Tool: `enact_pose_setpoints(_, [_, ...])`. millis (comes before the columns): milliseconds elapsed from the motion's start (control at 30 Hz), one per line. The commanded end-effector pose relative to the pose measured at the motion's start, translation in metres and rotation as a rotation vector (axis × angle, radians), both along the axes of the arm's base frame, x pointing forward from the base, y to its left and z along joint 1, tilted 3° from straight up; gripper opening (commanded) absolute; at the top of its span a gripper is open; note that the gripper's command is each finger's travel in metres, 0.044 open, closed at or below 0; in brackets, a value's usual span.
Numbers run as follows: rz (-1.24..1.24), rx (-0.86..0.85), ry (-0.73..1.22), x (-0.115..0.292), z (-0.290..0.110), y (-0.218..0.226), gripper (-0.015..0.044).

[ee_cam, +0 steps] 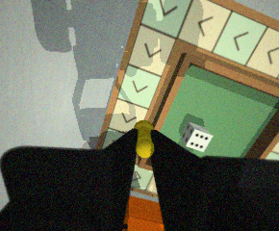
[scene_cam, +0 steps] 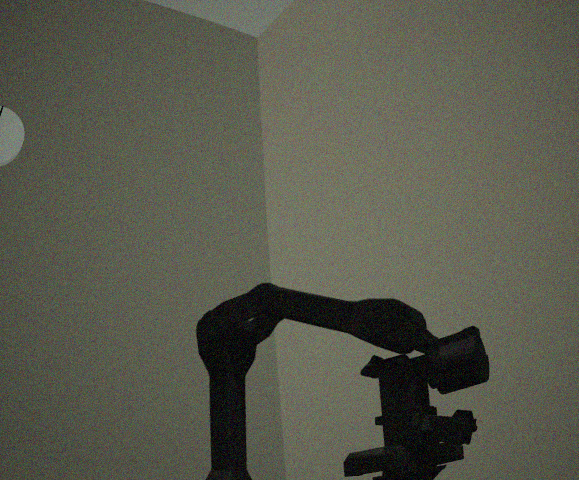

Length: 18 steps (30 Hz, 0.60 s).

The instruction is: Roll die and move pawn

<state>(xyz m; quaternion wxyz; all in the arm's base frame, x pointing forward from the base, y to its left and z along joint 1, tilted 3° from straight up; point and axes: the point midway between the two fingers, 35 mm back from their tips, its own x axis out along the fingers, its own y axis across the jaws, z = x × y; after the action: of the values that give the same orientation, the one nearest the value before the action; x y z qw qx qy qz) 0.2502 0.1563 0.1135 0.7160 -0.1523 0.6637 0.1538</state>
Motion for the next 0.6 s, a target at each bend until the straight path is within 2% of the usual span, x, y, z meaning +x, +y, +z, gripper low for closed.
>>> enact_pose_setpoints(0, [-0.003, -0.004, -0.003, -0.013, -0.006, 0.001, 0.0000])
enact_pose_setpoints(567, [-0.007, -0.008, 0.002, -0.071, -0.040, 0.000, 0.0000])
